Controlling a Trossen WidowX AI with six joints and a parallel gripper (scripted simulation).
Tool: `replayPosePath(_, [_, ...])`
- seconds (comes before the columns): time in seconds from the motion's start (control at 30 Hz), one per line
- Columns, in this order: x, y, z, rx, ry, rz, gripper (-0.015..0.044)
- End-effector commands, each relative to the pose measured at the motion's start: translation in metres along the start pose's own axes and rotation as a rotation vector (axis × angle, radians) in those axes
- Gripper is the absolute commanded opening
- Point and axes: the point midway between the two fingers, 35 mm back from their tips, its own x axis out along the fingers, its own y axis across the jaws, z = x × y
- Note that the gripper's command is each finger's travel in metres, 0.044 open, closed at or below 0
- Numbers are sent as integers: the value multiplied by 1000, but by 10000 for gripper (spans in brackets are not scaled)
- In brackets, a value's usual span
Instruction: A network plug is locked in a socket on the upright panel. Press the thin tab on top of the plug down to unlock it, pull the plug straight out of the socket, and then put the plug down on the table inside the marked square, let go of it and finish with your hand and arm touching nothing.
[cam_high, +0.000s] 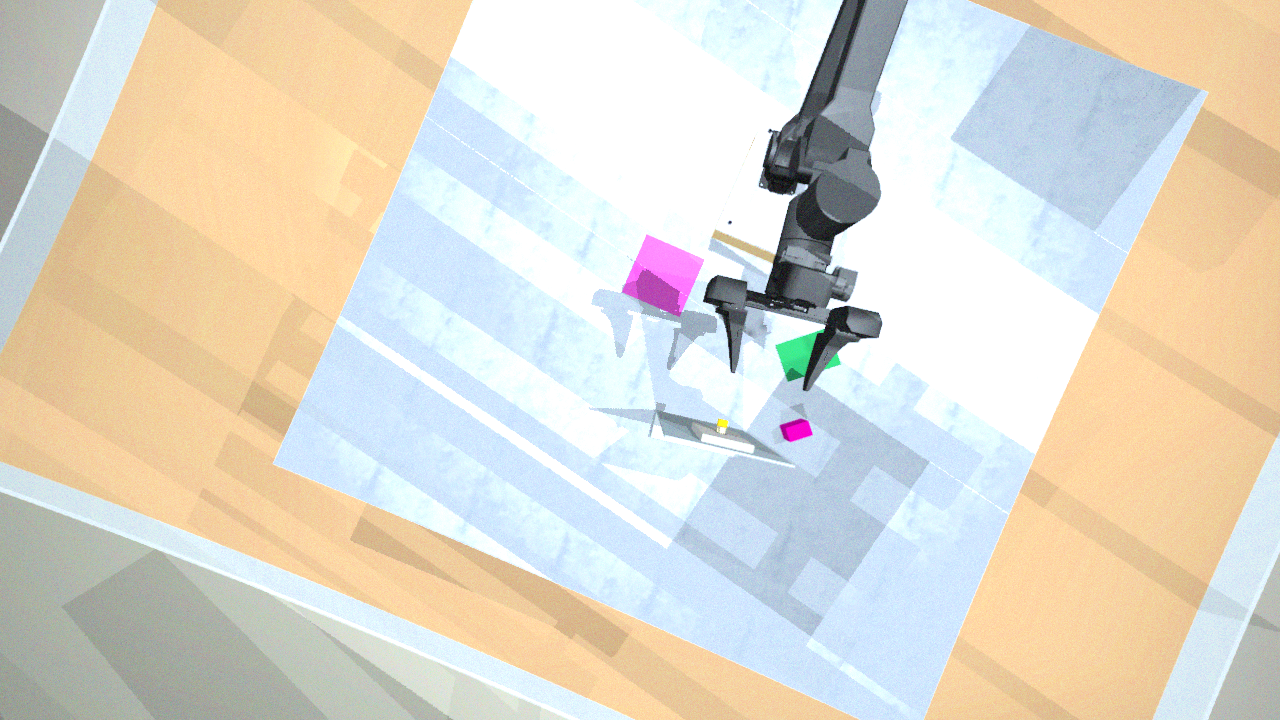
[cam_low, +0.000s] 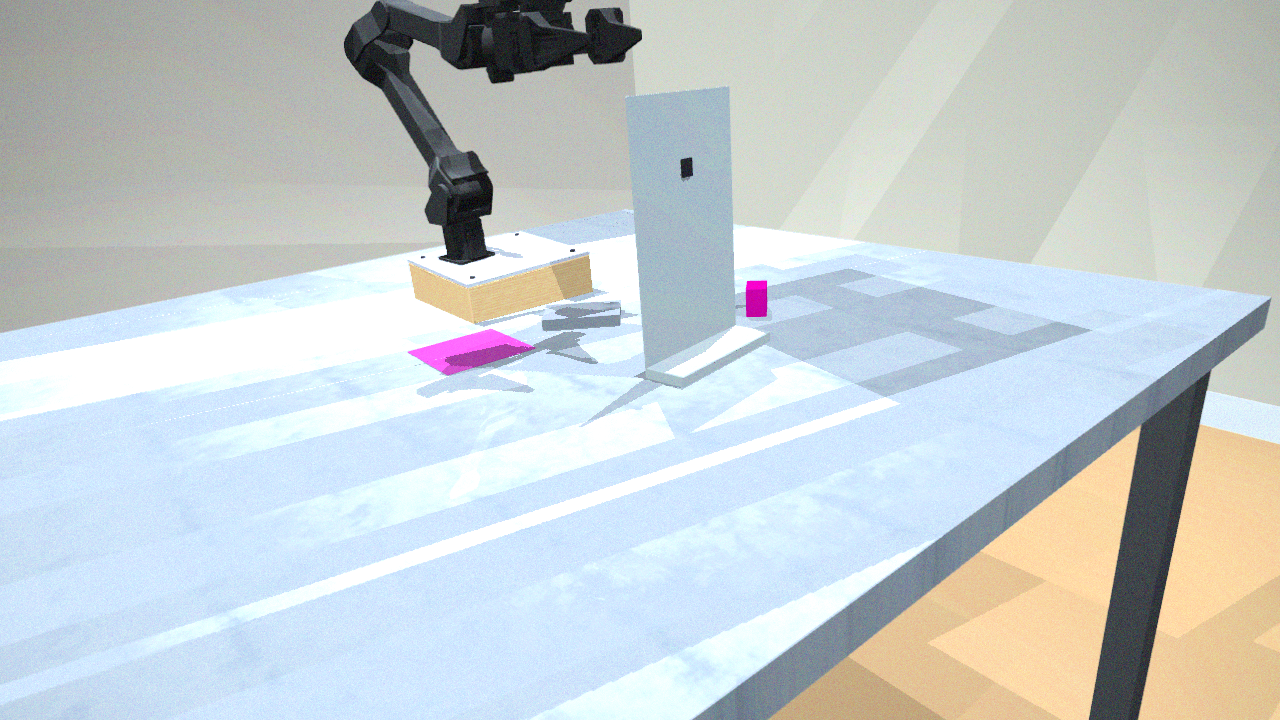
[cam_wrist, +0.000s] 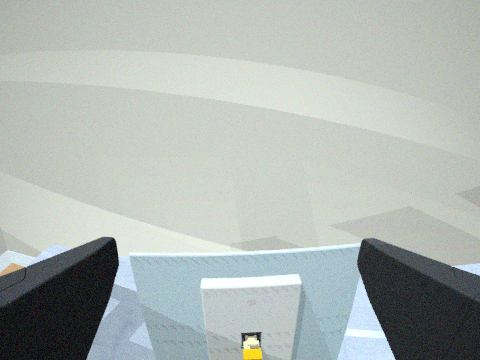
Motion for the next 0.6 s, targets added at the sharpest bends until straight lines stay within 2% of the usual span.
replayPosePath(0.0, [0,0,-1,6,0,1,374])
replayPosePath(0.27, [10,-7,-26,256,-1,45,164])
replayPosePath(0.57, [13,-16,-58,561,13,101,156])
